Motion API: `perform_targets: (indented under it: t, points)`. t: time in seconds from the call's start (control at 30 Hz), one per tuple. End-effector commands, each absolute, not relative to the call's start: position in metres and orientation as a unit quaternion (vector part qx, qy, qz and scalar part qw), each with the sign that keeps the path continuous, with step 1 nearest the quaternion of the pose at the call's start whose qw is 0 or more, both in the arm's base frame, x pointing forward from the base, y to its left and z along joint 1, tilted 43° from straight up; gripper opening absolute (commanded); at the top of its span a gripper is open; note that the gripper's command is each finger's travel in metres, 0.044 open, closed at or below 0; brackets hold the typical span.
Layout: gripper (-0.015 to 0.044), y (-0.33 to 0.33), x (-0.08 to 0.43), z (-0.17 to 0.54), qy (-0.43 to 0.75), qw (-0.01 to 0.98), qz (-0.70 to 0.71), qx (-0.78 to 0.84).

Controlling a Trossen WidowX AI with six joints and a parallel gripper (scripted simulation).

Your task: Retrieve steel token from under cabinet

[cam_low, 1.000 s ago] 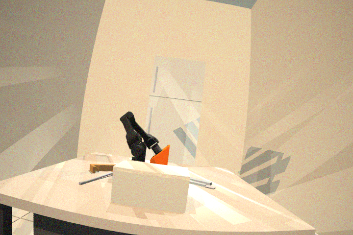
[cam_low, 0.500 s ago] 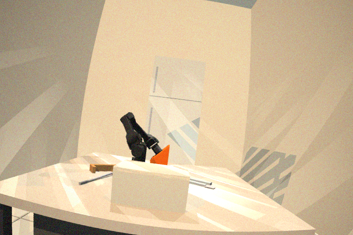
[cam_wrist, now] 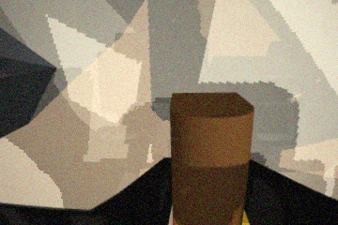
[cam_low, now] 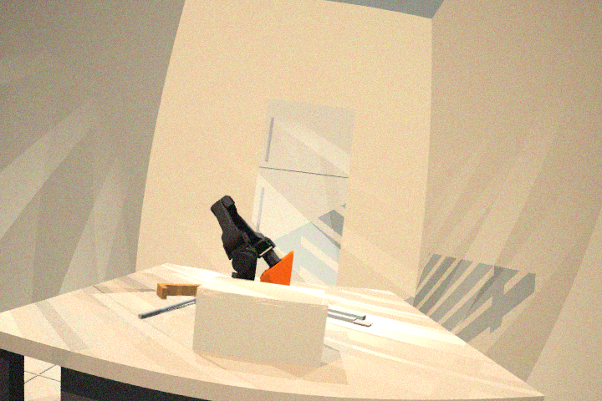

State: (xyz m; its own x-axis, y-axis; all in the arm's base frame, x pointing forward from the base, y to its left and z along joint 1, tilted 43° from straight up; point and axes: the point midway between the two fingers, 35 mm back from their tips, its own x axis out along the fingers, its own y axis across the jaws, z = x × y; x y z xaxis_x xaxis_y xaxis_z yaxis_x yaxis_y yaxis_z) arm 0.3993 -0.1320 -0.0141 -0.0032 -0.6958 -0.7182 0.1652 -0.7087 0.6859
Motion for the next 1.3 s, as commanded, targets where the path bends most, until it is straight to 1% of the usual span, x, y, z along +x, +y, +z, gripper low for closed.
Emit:
perform_targets:
  t: [0.0,0.53,1.27]
  points:
    - [0.0,-0.126,0.398,-0.021,-0.207,0.315,-0.677,0.632]
    - [0.0,-0.12,0.396,-0.027,-0.206,0.315,-0.677,0.632]
    - [0.0,-0.123,0.377,-0.024,-0.206,0.315,-0.678,0.632]
